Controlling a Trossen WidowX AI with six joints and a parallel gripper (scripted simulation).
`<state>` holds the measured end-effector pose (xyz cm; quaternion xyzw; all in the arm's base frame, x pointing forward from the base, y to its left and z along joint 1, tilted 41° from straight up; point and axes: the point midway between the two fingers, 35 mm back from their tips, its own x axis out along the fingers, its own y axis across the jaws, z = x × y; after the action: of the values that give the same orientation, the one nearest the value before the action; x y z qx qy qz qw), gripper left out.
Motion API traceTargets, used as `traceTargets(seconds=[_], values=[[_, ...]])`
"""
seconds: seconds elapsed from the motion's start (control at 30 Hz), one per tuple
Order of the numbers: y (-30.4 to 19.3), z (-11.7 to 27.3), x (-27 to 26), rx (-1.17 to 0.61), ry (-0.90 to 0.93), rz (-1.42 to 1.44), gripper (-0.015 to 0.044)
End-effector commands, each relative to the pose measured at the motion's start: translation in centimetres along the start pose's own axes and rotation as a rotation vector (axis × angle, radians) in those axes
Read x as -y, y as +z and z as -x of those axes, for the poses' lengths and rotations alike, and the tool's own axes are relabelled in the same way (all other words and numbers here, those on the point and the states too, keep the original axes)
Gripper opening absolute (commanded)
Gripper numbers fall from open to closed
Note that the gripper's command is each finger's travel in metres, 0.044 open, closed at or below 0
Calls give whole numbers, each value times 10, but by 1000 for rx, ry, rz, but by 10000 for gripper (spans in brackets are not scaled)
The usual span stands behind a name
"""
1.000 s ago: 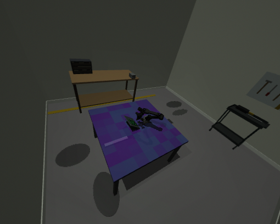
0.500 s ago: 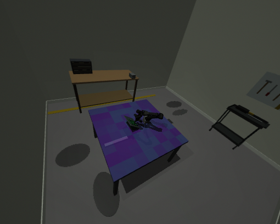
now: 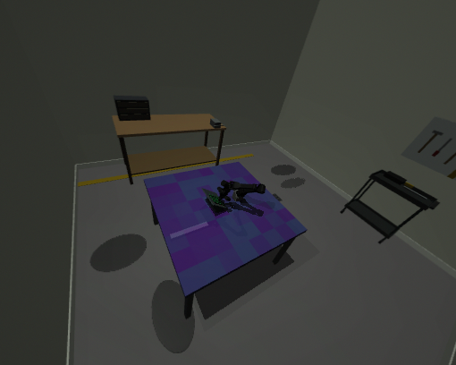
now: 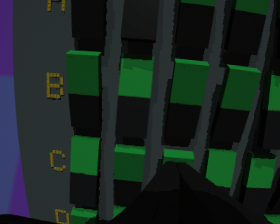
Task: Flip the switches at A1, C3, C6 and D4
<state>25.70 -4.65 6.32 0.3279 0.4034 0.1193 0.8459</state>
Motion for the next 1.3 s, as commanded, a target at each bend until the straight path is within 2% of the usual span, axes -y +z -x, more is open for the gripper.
traceTargets(seconds=[0.0,1.27], values=[[-2,-2,2,-4,-5,-10,0],[-1,-5,2,-4,-5,-10,0]])
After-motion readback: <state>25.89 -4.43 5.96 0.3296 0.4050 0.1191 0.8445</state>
